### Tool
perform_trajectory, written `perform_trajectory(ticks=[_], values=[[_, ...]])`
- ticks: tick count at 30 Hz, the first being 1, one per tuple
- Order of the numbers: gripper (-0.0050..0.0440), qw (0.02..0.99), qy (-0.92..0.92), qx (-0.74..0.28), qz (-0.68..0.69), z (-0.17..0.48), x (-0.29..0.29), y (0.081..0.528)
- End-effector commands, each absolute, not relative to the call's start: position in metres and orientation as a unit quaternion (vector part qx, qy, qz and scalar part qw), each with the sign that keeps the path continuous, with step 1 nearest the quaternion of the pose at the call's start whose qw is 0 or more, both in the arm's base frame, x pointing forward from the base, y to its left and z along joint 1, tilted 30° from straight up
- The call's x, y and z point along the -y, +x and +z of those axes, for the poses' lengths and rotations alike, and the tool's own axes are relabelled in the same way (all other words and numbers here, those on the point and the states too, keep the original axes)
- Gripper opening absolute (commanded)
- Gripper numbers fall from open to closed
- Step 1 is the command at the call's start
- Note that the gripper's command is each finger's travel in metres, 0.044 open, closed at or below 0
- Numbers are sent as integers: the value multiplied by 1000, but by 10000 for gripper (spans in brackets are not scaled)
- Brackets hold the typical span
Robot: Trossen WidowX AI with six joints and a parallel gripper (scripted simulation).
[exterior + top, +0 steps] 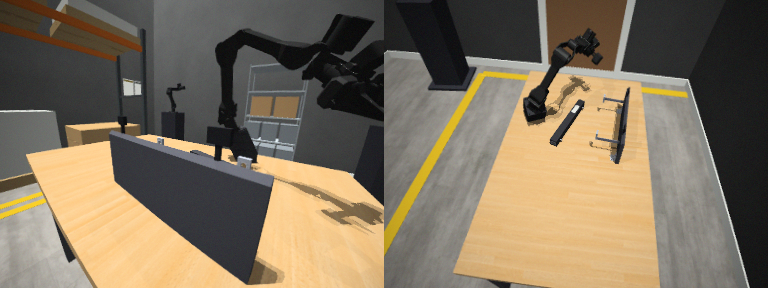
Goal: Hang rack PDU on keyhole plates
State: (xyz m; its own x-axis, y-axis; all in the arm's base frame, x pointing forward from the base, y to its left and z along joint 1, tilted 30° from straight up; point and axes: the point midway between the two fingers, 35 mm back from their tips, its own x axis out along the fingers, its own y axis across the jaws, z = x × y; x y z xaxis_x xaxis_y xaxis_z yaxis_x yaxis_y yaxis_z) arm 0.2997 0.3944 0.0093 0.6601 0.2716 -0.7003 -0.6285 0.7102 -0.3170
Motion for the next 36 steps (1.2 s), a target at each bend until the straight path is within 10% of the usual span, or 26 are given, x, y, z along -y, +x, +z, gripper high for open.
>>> perform_trajectory(ticks=[1,18,36], values=[[400,873,-270,-311,262,21,-399,302],[424,872,-273,-312,261,22,-396,302],[440,746,-451,-446,203,68,-221,270]])
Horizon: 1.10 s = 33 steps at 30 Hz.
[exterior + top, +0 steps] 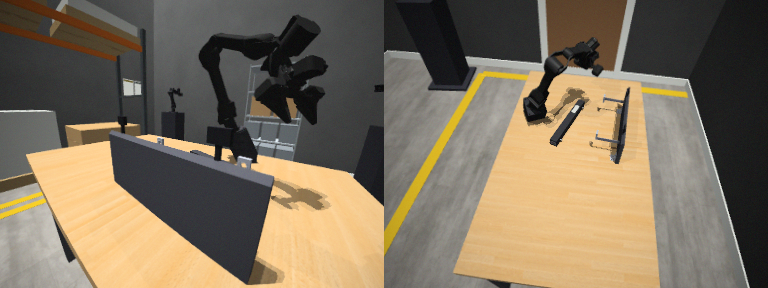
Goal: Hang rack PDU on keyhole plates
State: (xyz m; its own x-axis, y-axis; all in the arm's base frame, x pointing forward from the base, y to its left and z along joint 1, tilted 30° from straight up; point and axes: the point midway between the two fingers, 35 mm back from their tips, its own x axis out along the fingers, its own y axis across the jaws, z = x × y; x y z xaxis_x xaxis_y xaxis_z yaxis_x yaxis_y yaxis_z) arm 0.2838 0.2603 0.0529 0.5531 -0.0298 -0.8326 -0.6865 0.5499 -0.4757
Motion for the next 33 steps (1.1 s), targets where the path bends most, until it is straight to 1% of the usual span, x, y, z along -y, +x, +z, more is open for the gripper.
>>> perform_trajectory(ticks=[1,12,15,17,20,28,33], values=[[440,737,-459,-453,201,71,-211,266],[440,623,-532,-540,192,93,-110,212],[440,612,-537,-548,192,95,-102,206],[440,575,-551,-573,192,100,-78,188],[440,544,-561,-593,194,105,-58,172],[440,539,-562,-596,195,105,-54,170],[440,535,-563,-598,196,79,-45,179]])
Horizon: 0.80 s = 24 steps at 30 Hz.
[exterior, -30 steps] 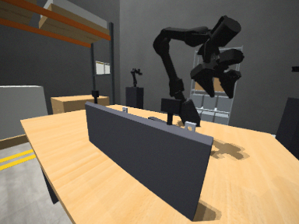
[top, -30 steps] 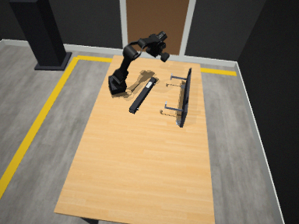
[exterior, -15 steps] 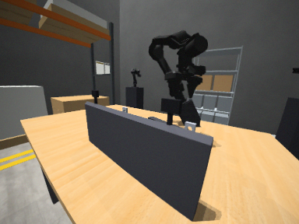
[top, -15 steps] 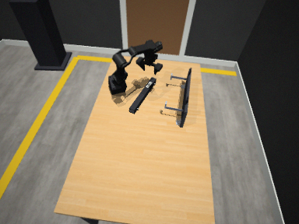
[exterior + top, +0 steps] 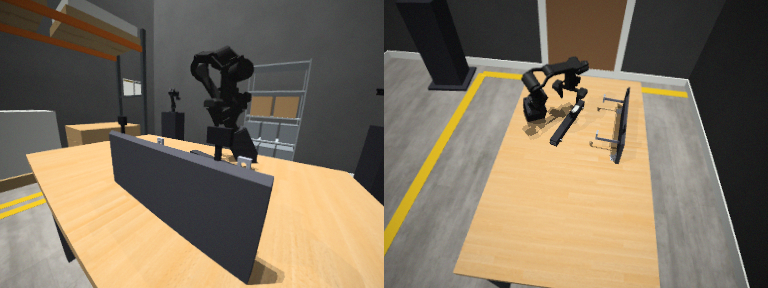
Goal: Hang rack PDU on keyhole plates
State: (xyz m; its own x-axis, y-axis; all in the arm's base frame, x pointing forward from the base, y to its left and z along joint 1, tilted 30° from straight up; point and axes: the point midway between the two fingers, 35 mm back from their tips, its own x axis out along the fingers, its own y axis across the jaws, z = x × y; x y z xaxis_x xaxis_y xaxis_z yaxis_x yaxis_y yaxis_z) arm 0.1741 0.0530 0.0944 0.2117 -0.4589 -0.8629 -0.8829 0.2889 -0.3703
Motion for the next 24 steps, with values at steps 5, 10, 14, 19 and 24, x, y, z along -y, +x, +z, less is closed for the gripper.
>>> perform_trajectory(ticks=[5,10,14,19,24], values=[[440,517,-566,-611,199,44,-19,179],[440,535,-563,-599,195,31,-16,187],[440,535,-563,-599,196,30,-16,188],[440,535,-563,-599,196,12,-6,192],[440,535,-563,-599,196,1,0,194]])
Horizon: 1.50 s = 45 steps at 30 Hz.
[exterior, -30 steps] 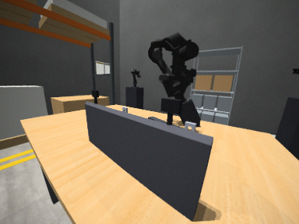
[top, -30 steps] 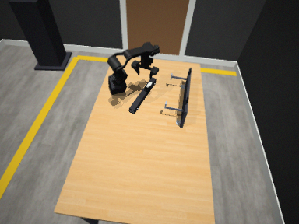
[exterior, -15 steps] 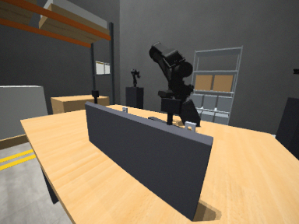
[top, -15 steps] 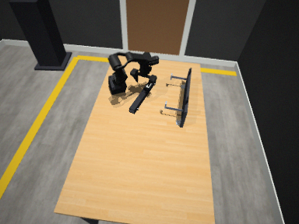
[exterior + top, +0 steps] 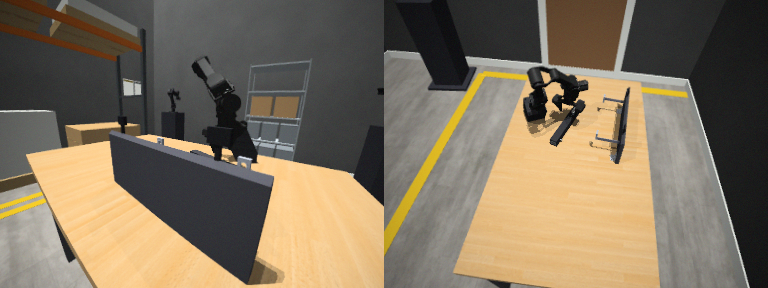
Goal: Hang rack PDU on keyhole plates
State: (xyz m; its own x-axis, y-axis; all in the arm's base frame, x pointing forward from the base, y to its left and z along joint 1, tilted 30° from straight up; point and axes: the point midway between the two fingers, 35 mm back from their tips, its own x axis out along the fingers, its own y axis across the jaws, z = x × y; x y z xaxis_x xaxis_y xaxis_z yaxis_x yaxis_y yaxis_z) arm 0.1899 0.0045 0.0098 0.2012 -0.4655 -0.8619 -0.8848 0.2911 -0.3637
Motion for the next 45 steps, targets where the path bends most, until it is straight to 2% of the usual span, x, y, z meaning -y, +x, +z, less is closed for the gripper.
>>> perform_trajectory(ticks=[1,15,32,39,45], values=[[440,535,-563,-599,196,1,0,194],[440,536,-561,-598,198,-41,21,205],[440,536,-562,-599,197,-58,32,208],[272,541,-563,-595,193,-56,31,211],[259,541,-563,-595,193,-56,31,211]])
